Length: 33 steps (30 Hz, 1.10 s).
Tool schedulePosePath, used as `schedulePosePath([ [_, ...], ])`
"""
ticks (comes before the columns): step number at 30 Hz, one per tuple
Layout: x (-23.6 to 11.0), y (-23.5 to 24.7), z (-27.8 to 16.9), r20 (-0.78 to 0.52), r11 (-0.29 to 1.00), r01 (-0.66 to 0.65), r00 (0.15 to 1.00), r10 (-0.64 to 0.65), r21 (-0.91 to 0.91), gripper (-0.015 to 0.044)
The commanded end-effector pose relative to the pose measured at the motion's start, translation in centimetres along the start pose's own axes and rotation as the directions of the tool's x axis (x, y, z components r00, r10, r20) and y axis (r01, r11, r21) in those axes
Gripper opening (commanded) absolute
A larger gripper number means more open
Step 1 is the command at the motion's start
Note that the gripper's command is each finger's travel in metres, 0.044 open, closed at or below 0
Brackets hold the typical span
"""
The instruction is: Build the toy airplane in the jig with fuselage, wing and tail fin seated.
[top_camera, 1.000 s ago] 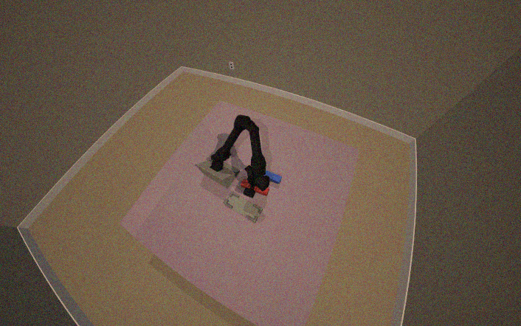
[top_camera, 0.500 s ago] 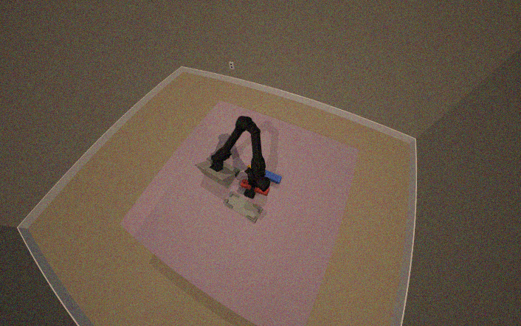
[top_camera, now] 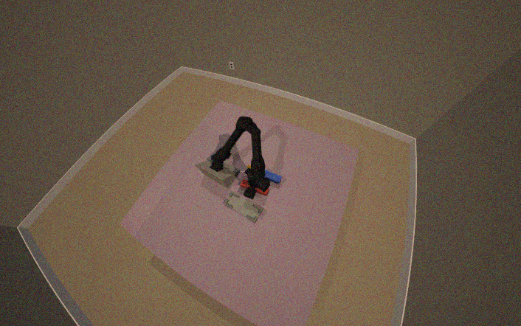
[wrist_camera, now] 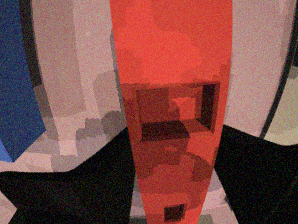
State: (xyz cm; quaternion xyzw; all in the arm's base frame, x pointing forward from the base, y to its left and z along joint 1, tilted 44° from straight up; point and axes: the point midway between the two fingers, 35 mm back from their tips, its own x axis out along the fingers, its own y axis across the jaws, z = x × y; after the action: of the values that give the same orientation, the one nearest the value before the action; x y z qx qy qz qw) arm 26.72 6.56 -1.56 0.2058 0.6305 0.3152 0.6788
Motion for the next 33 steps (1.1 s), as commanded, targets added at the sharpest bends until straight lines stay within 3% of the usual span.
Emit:
schedulePosePath([
  [1,0.0,0.0,0.0,0.003,1.000,-0.003,1.000,0.003,0.003,0.0157],
  [5,0.0,0.0,0.0,0.003,1.000,-0.003,1.000,0.003,0.003,0.0131],
  [10,-0.7,-0.1,0.2,0.003,1.000,0.000,1.000,0.000,0.004,0.0000],
  [33,-7.5,-0.6,0.8,0.002,1.000,0.011,1.000,-0.011,0.005,0.0000],
])
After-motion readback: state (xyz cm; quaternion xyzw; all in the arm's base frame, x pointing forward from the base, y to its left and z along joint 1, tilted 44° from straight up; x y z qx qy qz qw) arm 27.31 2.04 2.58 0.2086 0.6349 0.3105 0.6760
